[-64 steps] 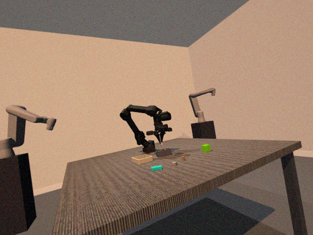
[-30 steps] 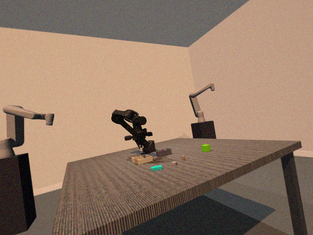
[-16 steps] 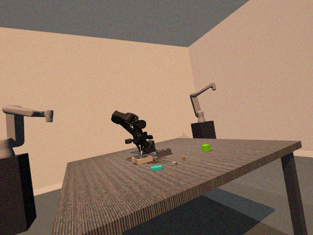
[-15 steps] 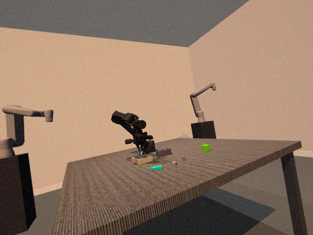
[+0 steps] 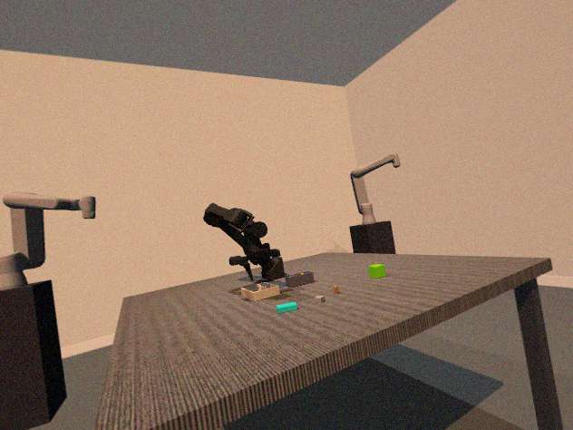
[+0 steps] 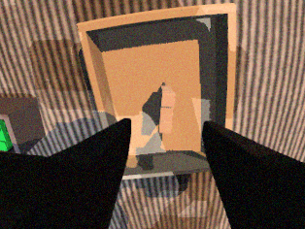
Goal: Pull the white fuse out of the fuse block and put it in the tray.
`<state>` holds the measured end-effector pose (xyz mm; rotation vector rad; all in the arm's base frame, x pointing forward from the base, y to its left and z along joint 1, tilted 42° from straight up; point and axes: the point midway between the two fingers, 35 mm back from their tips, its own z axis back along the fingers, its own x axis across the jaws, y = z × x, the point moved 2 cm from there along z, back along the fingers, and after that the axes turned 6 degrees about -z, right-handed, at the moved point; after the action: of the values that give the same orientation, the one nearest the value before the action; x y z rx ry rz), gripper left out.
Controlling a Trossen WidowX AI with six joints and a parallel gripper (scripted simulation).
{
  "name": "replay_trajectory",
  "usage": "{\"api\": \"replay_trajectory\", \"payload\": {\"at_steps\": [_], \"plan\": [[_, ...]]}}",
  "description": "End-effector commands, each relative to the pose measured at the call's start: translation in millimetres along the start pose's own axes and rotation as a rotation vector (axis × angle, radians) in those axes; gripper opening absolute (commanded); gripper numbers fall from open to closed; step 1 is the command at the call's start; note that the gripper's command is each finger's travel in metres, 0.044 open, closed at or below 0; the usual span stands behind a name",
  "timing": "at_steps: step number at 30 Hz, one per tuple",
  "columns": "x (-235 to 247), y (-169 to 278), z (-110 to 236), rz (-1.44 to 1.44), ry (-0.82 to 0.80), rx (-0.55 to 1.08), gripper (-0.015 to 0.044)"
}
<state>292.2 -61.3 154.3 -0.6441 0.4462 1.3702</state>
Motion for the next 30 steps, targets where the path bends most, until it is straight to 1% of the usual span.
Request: {"api": "replay_trajectory", "payload": {"at_steps": [1, 2, 5, 7, 30], "plan": [[0, 0, 0, -0.002, 0.0, 0.001, 0.0315], [0, 0, 2, -0.001, 0.0, 0.001, 0.033], [0, 0, 29, 0.003, 0.002, 0.0, 0.033], [0, 0, 37, 0.004, 0.003, -0.001, 0.033], [0, 1, 35, 0.009, 0.002, 0.001, 0.033]]}}
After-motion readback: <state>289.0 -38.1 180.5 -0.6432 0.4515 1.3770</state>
